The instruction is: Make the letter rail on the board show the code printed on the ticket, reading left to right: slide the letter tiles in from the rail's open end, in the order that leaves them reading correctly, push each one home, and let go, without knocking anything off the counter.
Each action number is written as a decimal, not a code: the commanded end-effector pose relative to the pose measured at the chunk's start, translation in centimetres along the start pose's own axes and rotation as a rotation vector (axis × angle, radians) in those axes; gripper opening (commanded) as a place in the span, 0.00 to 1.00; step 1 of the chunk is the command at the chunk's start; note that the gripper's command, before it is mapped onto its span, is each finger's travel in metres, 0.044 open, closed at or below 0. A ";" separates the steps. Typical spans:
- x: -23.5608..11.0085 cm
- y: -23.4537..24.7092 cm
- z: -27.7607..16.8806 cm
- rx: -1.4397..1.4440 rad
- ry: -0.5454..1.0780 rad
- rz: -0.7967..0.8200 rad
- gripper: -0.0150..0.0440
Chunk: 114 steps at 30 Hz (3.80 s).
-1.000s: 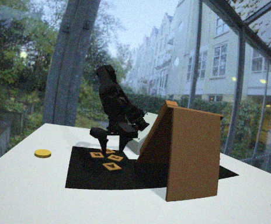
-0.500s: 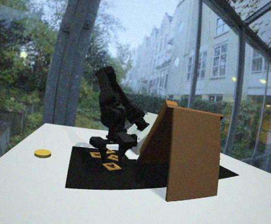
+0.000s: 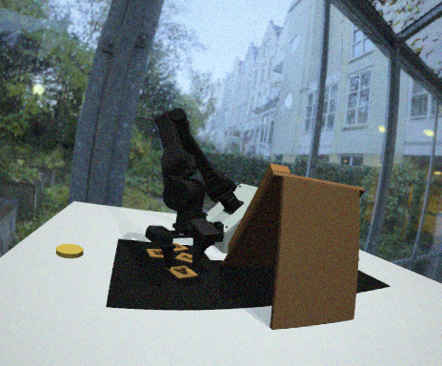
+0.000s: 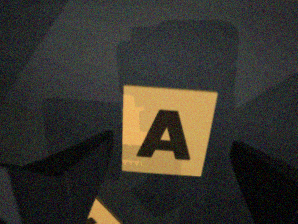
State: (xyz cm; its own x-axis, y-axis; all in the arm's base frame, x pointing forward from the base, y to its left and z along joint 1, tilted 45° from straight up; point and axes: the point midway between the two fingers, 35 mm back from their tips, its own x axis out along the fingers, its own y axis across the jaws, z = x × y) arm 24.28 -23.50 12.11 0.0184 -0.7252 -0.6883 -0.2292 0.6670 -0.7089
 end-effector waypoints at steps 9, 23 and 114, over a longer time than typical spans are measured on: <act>1.4 0.3 -0.1 -0.007 0.004 0.007 0.83; 1.4 0.3 -0.1 -0.007 0.004 0.007 0.83; -0.7 -0.4 -0.4 0.042 -0.011 0.031 0.25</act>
State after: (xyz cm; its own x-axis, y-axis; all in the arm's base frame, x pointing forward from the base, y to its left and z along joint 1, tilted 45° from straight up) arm 23.83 -22.69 12.50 0.0138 -0.7049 -0.7091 -0.2104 0.6913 -0.6913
